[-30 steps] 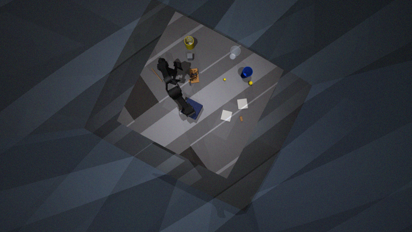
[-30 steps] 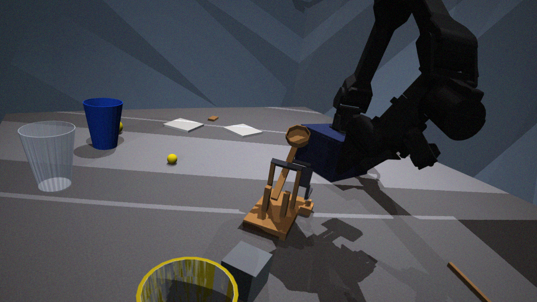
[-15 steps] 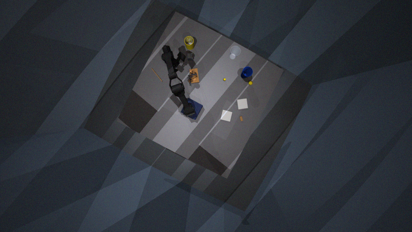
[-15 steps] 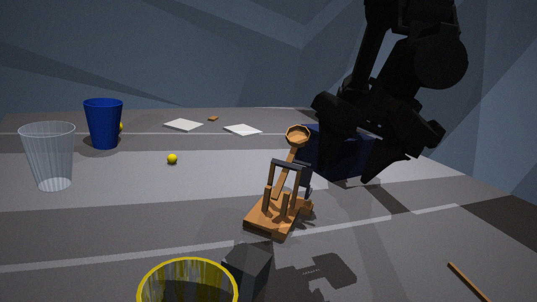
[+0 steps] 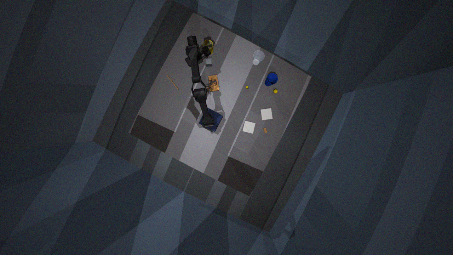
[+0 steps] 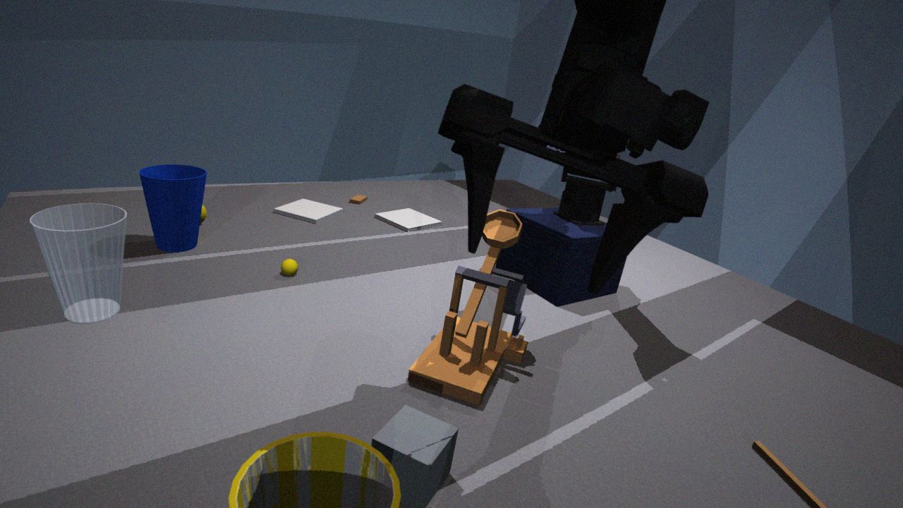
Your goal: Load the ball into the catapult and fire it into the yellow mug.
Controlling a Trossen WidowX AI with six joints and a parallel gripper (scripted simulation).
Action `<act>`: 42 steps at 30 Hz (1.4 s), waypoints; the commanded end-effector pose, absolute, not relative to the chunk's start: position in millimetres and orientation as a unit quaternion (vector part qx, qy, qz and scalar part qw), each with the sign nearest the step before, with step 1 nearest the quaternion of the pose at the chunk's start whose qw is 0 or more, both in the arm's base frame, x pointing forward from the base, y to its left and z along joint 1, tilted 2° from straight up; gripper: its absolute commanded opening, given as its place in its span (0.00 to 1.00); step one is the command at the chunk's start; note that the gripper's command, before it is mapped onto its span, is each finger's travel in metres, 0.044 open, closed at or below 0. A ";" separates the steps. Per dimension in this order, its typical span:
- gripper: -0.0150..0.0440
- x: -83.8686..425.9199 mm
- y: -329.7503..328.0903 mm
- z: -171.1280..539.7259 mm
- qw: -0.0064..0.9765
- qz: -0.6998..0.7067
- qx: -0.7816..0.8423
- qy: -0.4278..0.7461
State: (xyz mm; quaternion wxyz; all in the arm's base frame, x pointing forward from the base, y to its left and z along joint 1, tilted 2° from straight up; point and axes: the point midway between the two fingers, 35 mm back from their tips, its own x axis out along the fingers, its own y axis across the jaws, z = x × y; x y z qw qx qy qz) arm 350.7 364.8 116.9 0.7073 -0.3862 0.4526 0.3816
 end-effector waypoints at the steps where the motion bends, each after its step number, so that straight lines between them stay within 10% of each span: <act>1: 1.00 377.1 370.1 132.1 0.742 0.380 -0.327 0.445; 42: 1.00 445.1 366.4 191.7 0.819 0.372 -0.178 0.399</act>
